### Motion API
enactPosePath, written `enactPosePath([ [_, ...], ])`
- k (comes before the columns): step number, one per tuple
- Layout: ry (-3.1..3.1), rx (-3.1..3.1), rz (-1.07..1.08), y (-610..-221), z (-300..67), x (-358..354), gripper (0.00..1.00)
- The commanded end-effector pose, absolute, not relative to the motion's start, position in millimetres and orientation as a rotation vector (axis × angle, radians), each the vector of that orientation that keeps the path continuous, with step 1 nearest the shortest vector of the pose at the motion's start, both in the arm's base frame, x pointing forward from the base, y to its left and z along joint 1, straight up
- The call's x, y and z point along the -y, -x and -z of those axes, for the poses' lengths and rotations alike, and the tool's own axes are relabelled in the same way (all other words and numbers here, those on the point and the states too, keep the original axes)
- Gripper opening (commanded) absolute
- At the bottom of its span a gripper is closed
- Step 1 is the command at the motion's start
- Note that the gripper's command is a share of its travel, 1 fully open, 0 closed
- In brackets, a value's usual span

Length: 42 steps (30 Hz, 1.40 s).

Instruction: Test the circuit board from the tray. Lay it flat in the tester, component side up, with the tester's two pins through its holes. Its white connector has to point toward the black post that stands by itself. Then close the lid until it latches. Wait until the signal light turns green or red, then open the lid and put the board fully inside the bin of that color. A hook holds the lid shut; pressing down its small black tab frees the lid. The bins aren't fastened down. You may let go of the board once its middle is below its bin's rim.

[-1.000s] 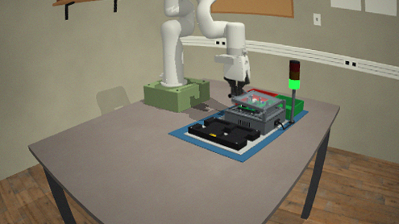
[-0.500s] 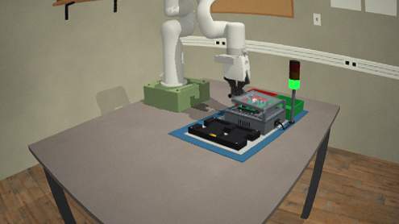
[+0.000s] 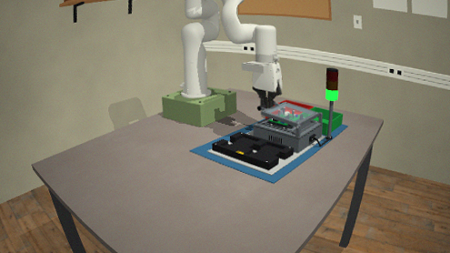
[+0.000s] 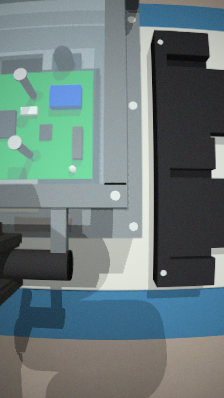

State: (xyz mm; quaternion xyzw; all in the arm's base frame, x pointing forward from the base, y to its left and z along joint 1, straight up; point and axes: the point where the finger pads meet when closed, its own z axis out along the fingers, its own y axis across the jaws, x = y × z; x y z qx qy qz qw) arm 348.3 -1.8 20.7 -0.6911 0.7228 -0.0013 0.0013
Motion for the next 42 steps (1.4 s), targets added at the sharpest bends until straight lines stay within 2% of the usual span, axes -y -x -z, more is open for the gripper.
enactPosePath([
  [1,2.168,-2.267,0.008,-350,-22,2,0.00],
  [12,2.168,-2.267,0.008,-351,-29,2,0.00],
  [27,2.168,-2.267,0.008,-361,-76,2,0.00],
  [42,2.168,-2.267,0.008,-364,-86,2,0.00],
])
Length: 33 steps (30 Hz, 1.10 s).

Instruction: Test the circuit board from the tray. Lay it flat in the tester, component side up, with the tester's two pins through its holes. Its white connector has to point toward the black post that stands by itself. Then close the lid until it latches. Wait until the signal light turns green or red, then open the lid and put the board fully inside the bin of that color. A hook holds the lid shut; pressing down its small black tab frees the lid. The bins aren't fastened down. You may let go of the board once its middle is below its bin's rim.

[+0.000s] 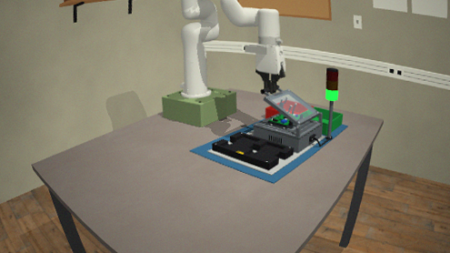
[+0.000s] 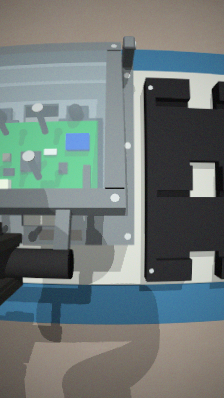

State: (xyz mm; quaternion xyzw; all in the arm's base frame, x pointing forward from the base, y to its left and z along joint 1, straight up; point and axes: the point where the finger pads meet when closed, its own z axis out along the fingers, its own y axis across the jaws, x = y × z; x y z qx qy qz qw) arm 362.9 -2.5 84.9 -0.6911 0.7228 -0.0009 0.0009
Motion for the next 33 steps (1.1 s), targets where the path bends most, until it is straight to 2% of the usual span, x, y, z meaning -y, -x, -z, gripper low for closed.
enactPosePath([
  [1,2.168,-2.267,0.008,-364.5,-86.5,2.5,0.00],
  [4,2.168,-2.267,0.008,-364.5,-86.5,2.5,0.00],
  [5,2.168,-2.267,0.008,-364.5,-86.5,2.5,0.28],
  [33,2.168,-2.267,0.008,-364.5,-86.5,2.5,0.28],
])
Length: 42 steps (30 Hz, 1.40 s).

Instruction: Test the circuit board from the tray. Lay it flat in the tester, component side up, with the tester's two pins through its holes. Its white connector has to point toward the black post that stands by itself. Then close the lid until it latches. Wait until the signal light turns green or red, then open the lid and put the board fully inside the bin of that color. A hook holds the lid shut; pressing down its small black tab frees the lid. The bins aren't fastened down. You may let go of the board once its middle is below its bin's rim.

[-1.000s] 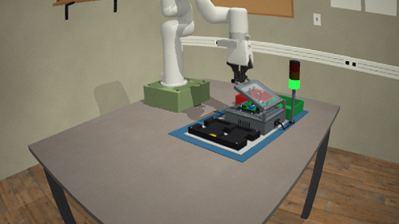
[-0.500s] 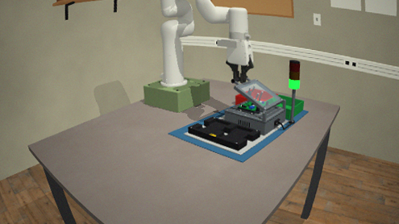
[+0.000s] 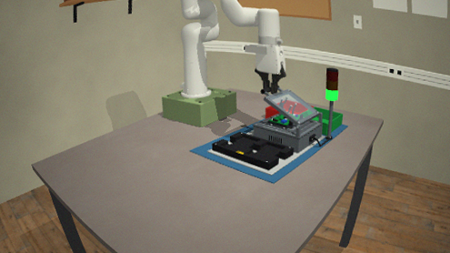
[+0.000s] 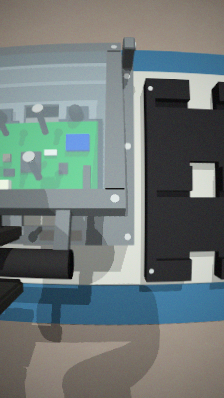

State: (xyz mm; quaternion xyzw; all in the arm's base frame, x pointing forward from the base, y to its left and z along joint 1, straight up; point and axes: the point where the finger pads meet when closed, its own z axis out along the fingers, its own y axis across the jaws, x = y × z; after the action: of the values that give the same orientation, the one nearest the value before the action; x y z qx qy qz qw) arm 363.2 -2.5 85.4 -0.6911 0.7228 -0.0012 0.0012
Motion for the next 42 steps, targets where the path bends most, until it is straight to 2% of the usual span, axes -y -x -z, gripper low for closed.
enactPosePath([
  [1,2.168,-2.267,0.008,-364.5,-86.5,2.5,0.28],
  [34,2.168,-2.267,0.008,-364.3,-83.4,2.5,0.28],
  [35,2.168,-2.267,0.008,-364.3,-83.4,2.5,0.00],
  [42,2.168,-2.267,0.008,-364.3,-83.4,2.5,0.00],
])
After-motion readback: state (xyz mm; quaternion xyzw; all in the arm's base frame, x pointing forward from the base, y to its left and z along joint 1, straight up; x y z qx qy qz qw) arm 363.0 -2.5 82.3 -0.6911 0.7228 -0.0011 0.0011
